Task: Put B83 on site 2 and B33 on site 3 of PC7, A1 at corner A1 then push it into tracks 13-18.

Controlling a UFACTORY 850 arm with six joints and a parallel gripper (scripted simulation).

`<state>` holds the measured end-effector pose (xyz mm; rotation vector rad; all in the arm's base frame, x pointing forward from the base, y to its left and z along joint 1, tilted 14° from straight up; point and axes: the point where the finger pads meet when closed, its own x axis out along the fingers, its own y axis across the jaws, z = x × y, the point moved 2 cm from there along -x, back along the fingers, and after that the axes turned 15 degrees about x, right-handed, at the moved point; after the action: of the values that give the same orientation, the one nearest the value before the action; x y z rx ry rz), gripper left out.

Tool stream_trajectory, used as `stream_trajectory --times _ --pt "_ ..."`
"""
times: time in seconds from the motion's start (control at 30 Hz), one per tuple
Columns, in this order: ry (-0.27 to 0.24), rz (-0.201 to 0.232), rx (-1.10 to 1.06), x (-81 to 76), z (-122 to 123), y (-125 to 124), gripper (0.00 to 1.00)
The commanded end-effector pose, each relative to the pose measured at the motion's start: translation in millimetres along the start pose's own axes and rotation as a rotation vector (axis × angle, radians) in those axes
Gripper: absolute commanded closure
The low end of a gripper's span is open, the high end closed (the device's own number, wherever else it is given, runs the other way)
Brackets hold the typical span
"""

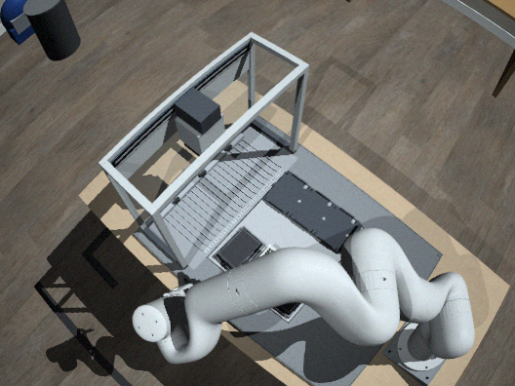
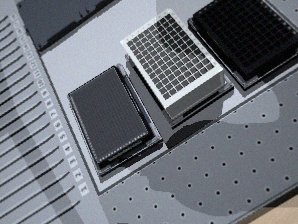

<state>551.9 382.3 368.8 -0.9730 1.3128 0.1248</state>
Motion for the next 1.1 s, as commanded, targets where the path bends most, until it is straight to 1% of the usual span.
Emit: stream_trajectory --times 0.0,0.53,0.7,0.77,0.8,0.87,0.93,1.0,1.07 --pt "-0.002 0.000 0.001 -1.4 0 -1 0.00" --pt "-0.002 0.000 0.001 -1.4 0 -1 0.00" --pt "0.000 0.042 0.163 17.0 -4 -15 0.00" --pt "0.001 0.059 0.227 17.0 -4 -15 0.00" --pt "0.001 0.060 0.231 17.0 -4 -15 0.00" --pt "0.005 0.077 0.296 25.2 -6 -21 0.00" --pt "0.007 0.089 0.347 26.5 -6 -22 0.00" --pt "0.011 0.105 0.411 34.6 -9 -28 0.00" --pt "0.014 0.113 0.444 35.9 -9 -29 0.00"
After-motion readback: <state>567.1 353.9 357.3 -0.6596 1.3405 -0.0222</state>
